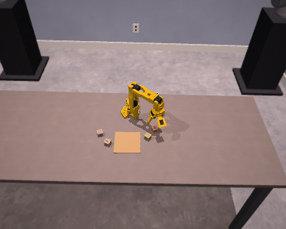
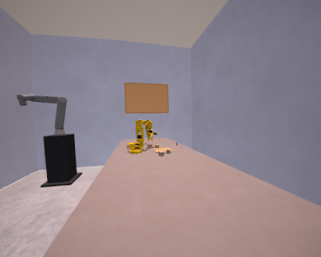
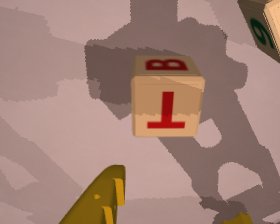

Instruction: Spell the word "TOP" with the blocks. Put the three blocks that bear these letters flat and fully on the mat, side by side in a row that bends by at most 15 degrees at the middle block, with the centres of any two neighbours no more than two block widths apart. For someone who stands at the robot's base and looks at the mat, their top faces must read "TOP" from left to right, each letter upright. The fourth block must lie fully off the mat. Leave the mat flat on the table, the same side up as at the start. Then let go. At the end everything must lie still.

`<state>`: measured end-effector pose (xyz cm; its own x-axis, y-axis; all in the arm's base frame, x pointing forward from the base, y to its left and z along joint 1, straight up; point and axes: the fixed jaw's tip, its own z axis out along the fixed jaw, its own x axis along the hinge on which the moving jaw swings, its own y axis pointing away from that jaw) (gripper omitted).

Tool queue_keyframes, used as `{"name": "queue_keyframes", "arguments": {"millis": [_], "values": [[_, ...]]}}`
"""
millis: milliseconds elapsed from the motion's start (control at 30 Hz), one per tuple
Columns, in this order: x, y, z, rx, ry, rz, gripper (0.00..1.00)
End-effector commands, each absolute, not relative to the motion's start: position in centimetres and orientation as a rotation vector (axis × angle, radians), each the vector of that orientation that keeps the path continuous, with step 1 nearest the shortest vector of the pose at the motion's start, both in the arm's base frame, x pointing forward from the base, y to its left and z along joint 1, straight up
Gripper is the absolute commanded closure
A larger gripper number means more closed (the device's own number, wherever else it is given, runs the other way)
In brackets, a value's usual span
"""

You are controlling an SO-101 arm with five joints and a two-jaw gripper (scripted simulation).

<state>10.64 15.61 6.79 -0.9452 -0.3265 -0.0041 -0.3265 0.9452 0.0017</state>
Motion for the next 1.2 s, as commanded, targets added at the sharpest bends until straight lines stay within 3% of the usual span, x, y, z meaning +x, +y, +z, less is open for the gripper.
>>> {"name": "queue_keyframes", "arguments": {"millis": [0, 867, 1167], "values": [[10.9, 16.2, 8.9, -0.507, 3.028, 0.105, 0.64], [11.0, 16.2, 9.2, -0.506, 3.021, 0.115, 0.64], [11.1, 16.4, 12.1, -0.483, 2.884, 0.295, 0.65]]}}
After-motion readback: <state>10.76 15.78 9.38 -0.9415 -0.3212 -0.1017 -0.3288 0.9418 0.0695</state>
